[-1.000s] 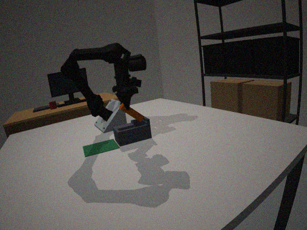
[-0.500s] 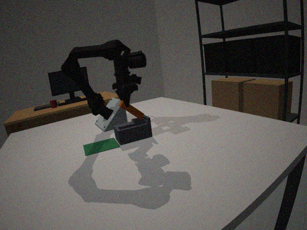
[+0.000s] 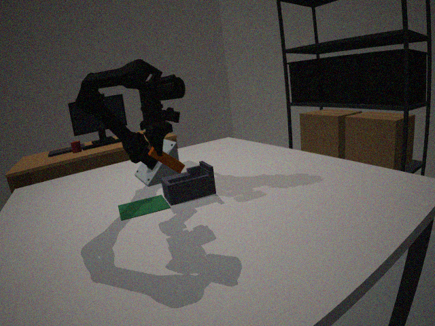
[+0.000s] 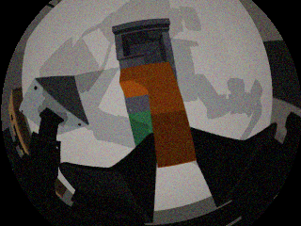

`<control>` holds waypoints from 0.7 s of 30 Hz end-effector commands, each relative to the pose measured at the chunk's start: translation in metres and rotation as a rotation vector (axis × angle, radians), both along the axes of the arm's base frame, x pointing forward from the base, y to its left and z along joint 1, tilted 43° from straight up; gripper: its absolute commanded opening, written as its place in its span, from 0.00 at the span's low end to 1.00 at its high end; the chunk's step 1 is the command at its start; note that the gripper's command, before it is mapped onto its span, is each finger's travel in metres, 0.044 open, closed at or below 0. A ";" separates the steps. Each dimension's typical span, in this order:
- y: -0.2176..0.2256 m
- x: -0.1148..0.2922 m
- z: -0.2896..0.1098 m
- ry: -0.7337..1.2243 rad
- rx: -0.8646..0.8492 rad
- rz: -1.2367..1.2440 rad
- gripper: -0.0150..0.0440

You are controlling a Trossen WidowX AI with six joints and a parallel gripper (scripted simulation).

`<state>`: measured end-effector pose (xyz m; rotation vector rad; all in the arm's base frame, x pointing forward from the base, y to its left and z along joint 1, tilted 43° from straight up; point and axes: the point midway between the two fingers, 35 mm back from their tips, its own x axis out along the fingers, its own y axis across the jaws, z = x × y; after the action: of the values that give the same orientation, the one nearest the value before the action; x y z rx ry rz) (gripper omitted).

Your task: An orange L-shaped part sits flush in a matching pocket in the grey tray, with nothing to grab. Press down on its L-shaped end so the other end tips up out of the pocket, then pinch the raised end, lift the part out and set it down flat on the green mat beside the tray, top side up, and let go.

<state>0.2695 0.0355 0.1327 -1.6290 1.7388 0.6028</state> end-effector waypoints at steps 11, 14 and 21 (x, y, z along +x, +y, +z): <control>-0.043 -0.015 0.040 0.003 -0.007 0.007 0.25; -0.052 -0.019 0.048 0.000 -0.006 0.010 0.25; -0.070 -0.027 0.065 -0.011 -0.002 0.021 0.25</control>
<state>0.2465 -0.0287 0.1916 -1.6388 1.7231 0.5984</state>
